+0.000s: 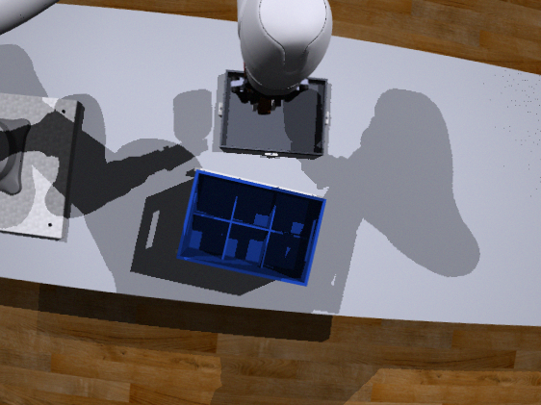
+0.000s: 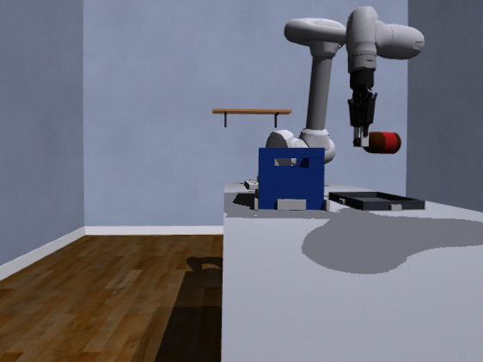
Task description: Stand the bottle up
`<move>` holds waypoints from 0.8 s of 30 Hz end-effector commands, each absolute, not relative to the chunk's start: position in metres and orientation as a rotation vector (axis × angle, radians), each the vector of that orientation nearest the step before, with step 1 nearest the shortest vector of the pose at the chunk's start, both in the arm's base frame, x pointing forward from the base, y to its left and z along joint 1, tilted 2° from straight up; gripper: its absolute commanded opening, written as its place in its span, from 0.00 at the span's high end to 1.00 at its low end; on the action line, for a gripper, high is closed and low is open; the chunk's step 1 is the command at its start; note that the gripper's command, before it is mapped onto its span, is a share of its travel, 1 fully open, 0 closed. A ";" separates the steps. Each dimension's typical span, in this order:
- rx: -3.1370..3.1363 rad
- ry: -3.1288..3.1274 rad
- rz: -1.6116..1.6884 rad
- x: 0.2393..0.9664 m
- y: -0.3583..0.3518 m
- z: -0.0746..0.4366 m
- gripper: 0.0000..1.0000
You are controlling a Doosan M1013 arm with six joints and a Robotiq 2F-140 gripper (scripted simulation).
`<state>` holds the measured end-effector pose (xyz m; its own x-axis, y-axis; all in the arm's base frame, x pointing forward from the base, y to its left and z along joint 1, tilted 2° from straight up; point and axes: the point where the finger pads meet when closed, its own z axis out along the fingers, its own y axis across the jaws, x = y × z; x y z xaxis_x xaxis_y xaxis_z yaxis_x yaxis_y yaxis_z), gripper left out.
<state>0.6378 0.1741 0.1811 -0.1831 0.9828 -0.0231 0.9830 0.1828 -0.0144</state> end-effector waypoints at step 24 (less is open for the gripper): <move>1.862 2.521 -0.041 0.638 0.174 0.181 0.90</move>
